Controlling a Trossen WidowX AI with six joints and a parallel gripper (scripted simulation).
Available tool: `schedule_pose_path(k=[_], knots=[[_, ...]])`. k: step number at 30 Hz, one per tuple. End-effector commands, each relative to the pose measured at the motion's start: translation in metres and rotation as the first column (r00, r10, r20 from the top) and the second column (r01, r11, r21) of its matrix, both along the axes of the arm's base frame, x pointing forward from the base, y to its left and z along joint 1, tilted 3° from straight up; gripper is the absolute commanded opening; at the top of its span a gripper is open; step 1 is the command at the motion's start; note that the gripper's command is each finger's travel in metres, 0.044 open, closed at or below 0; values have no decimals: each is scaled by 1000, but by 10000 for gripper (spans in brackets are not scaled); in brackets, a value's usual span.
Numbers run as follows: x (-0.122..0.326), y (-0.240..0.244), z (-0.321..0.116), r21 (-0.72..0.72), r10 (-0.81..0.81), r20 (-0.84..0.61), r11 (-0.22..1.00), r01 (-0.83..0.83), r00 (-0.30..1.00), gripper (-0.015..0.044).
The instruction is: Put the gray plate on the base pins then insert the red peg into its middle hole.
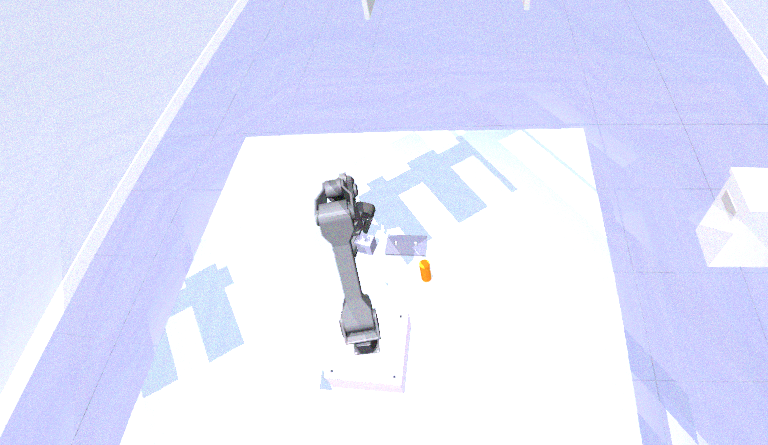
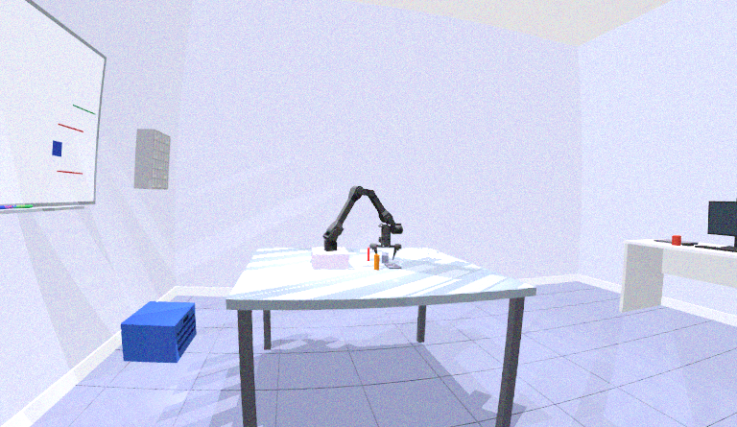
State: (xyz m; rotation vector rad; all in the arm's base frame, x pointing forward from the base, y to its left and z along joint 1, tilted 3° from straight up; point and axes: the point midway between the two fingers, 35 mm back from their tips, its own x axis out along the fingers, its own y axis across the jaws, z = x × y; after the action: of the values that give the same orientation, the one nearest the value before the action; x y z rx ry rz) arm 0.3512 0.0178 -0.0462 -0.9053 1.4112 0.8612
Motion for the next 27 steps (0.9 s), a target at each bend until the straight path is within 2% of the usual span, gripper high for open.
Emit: schedule_pose_path(k=[1, 9, 23, 24, 27], knots=[[-1, 0, -2, 3, 2, -2, 1000, -2, 1000, 335], [-1, 0, -2, 3, 2, -2, 1000, -2, 1000, 125], [-1, 0, -2, 3, 2, -2, 1000, -2, 1000, 32], [-1, 0, -2, 3, 2, -2, 1000, -2, 1000, 5], [0, 0, 2, 3, 2, -2, 1000, -2, 1000, 0]])
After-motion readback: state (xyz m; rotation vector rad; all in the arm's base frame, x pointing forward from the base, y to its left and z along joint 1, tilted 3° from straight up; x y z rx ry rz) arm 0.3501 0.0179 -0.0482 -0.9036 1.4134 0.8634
